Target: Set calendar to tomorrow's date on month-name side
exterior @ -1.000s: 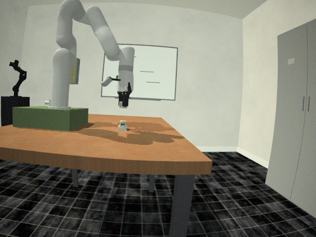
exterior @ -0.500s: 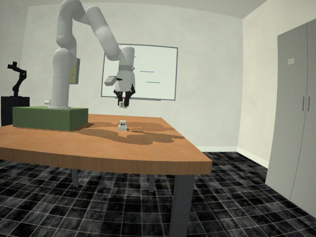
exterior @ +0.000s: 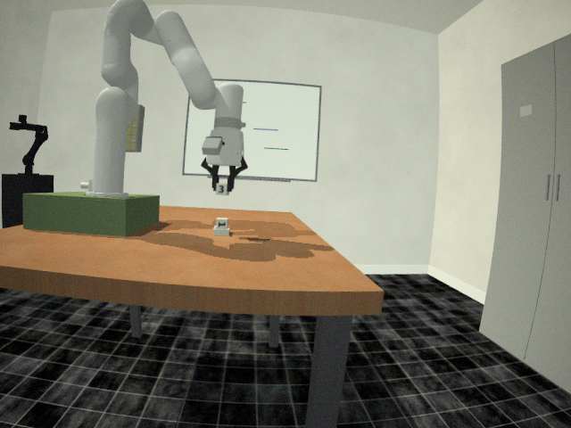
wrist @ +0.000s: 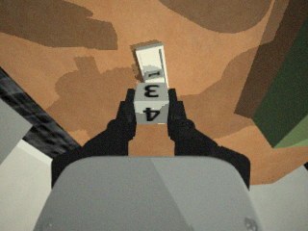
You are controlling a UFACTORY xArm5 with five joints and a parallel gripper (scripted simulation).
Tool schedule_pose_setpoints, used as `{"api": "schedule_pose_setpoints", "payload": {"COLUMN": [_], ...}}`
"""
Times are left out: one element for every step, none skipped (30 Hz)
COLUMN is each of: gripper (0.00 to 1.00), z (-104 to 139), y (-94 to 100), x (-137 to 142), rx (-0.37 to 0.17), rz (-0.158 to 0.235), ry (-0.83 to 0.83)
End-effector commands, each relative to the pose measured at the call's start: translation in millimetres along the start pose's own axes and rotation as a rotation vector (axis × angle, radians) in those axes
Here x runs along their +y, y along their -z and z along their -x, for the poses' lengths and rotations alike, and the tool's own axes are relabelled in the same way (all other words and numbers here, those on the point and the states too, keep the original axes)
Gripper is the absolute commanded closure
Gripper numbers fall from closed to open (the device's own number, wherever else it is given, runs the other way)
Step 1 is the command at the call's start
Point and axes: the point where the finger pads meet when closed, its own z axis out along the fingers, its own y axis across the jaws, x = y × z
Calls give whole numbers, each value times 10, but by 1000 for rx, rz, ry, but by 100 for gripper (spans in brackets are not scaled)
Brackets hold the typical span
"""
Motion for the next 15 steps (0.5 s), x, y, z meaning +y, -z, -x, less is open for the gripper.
{"api": "schedule_pose_setpoints", "payload": {"gripper": [71, 71, 71, 71, 71, 71, 71, 71, 71, 71, 71, 71, 71, 71, 71], "z": [1, 1, 1, 1, 1, 1, 1, 1, 1, 1, 1, 1, 1, 1, 1], "y": [10, 10, 10, 10, 11, 11, 11, 11, 11, 11, 11, 11, 11, 11, 11], "x": [-12, -12, -12, -12, -12, -12, -12, -12, -12, -12, -12, -12, -12, -12, -12], "rx": [-1, -1, 0, 0, 0, 0, 0, 0, 0, 0, 0, 0, 0, 0, 0], "rz": [-3, -3, -3, -3, -3, -3, -3, -3, -3, -3, -3, -3, -3, -3, -3], "ry": [101, 123, 141, 157, 169, 179, 186, 191, 194, 195, 196, 196, 196, 196, 196]}}
